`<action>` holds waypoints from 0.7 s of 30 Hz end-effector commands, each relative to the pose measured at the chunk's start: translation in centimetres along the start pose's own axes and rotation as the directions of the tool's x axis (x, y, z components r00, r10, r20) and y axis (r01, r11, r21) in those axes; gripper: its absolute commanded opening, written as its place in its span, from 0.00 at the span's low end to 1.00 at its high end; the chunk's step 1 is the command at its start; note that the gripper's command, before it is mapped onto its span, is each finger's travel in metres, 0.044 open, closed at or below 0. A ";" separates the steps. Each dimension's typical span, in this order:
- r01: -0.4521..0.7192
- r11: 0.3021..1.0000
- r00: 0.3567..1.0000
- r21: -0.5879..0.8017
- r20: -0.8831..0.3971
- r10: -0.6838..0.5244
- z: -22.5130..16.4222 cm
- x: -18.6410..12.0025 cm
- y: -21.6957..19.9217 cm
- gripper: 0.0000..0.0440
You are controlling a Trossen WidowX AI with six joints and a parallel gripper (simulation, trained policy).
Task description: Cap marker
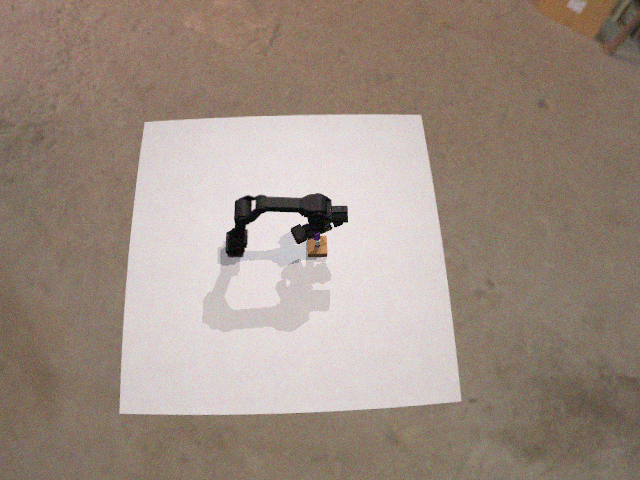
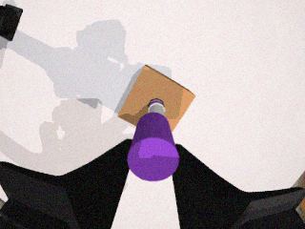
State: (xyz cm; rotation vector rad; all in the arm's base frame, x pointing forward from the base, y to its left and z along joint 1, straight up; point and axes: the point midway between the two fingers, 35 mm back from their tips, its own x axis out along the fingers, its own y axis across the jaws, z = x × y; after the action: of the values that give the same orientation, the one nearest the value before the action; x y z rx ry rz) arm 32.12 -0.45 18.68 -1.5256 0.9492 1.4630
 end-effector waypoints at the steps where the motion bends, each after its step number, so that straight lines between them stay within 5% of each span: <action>1: -0.016 1.000 1.000 0.012 0.015 0.016 -0.1 0.5 -0.2 0.00; 21: -0.083 0.997 0.995 0.003 0.064 0.083 -0.4 4.0 -0.4 0.00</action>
State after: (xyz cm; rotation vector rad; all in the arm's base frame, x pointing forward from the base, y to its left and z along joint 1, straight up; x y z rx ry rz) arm 32.73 -0.67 16.15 -1.4572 0.9880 1.5195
